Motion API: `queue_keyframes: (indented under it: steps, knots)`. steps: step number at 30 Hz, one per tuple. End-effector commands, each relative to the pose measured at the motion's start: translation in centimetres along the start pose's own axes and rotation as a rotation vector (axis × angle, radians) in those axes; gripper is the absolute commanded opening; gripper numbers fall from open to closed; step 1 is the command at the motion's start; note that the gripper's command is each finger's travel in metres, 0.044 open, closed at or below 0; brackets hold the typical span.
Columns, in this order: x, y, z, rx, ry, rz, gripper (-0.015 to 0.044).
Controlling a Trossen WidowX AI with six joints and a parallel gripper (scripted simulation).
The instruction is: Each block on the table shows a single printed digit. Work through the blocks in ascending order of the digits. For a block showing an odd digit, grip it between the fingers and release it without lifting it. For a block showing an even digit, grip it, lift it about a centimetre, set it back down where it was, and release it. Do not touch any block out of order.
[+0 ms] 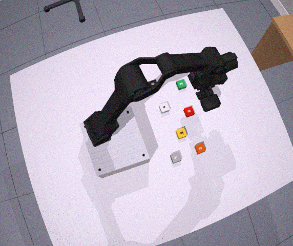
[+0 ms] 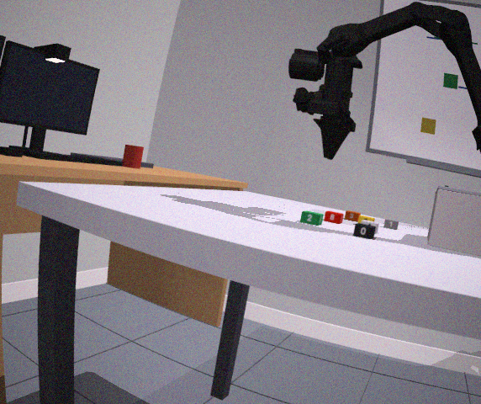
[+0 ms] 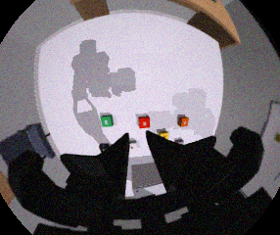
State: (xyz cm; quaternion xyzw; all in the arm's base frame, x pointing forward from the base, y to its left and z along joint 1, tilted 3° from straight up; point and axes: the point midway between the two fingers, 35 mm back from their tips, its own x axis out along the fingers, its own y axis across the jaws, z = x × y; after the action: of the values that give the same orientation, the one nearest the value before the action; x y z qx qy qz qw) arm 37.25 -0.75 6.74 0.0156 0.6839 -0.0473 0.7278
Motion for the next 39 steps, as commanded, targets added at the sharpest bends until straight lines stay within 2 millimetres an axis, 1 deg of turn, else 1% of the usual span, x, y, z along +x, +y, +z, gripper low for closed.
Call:
queue_keyframes:
  steps: [1, 4, 7, 8, 9, 10, 15, 16, 17, 19, 20, 21, 25, 26, 30, 39]
  knots:
    - [-0.1, -6.5, -0.5, 0.008, -0.002, -0.002, 0.0120]
    - [-0.2, -11.6, -1.7, 0.008, -0.002, -0.008, 0.0120]
    - [-0.2, -16.5, -3.6, 0.008, -0.001, -0.014, 0.0120]
    - [-0.3, -17.8, -4.2, 0.008, -0.001, -0.016, 0.0120]
    - [-0.3, -18.5, -4.6, 0.008, 0.000, -0.017, 0.0120]
    - [-0.3, -18.8, -4.7, 0.007, 0.000, -0.018, 0.0120]
    - [-0.3, -18.8, -4.7, 0.007, 0.000, -0.018, 0.0120]
    - [0.1, -18.8, -4.7, 0.007, 0.000, -0.018, 0.0146]
    - [1.5, -18.9, -4.6, 0.007, 0.000, -0.018, 0.0172]
    - [6.0, -19.0, -4.6, 0.007, 0.000, -0.018, 0.0225]
    - [7.4, -18.9, -4.7, 0.007, 0.000, -0.018, 0.0251]
    - [7.8, -18.9, -4.8, 0.007, 0.000, -0.018, 0.0278]
    - [7.8, -18.9, -4.8, 0.007, 0.000, -0.018, 0.0383]
    - [7.8, -18.9, -4.8, 0.007, 0.000, -0.018, 0.0400]
    - [7.9, -18.9, -4.8, 0.007, 0.000, -0.018, 0.0400]
    - [9.4, -18.9, -4.8, 0.007, 0.000, -0.018, 0.0400]
